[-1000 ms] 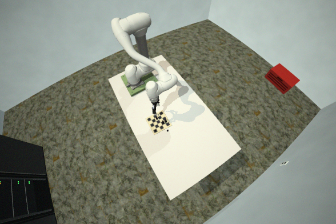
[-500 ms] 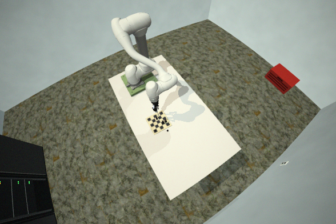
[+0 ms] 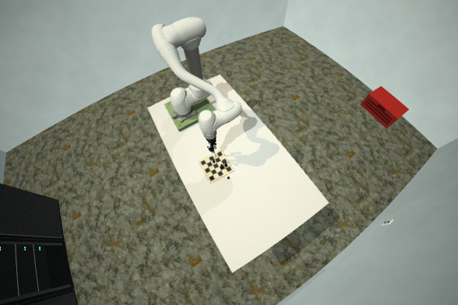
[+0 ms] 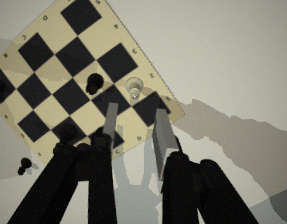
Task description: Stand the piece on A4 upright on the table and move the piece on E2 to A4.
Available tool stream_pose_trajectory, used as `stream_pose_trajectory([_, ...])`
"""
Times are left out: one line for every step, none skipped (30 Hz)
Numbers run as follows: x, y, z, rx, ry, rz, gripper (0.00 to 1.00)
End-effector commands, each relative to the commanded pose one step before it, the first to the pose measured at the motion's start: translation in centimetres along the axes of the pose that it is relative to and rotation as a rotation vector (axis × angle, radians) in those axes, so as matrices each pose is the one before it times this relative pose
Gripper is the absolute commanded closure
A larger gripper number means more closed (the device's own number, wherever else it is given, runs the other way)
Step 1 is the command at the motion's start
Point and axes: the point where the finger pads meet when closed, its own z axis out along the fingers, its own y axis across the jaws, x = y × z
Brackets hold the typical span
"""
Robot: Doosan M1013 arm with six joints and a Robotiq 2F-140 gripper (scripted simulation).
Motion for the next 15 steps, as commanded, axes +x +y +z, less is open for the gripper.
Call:
stream_pose_trajectory([-0.001,0.003,-0.002,-0.00008,-0.00017,-0.00003,0.78])
stream_pose_trajectory([0.000,0.000,0.008,0.00000,0.00000,0.00000,0.78])
stream_pose_trajectory([0.000,0.000,0.013,0.00000,0.00000,0.00000,0.78])
stream_pose_trajectory([0.000,0.000,0.019,0.00000,0.00000,0.00000,0.78])
stream_pose_trajectory([0.000,0.000,0.026,0.00000,0.00000,0.00000,0.78])
stream_pose_trajectory([0.000,0.000,0.033,0.00000,0.00000,0.00000,0.78])
stream_pose_trajectory([0.000,0.000,0.041,0.00000,0.00000,0.00000,0.78])
stream_pose_trajectory([0.000,0.000,0.049,0.00000,0.00000,0.00000,0.78])
stream_pose_trajectory([0.000,0.000,0.000,0.00000,0.00000,0.00000,0.78])
stream_pose_trajectory([0.000,0.000,0.000,0.00000,0.00000,0.00000,0.78])
stream_pose_trajectory([0.000,0.000,0.058,0.00000,0.00000,0.00000,0.78])
stream_pose_trajectory([0.000,0.000,0.066,0.00000,0.00000,0.00000,0.78])
stream_pose_trajectory([0.000,0.000,0.075,0.00000,0.00000,0.00000,0.78])
stream_pose_trajectory([0.000,0.000,0.084,0.00000,0.00000,0.00000,0.78])
stream_pose_trajectory([0.000,0.000,0.092,0.00000,0.00000,0.00000,0.78])
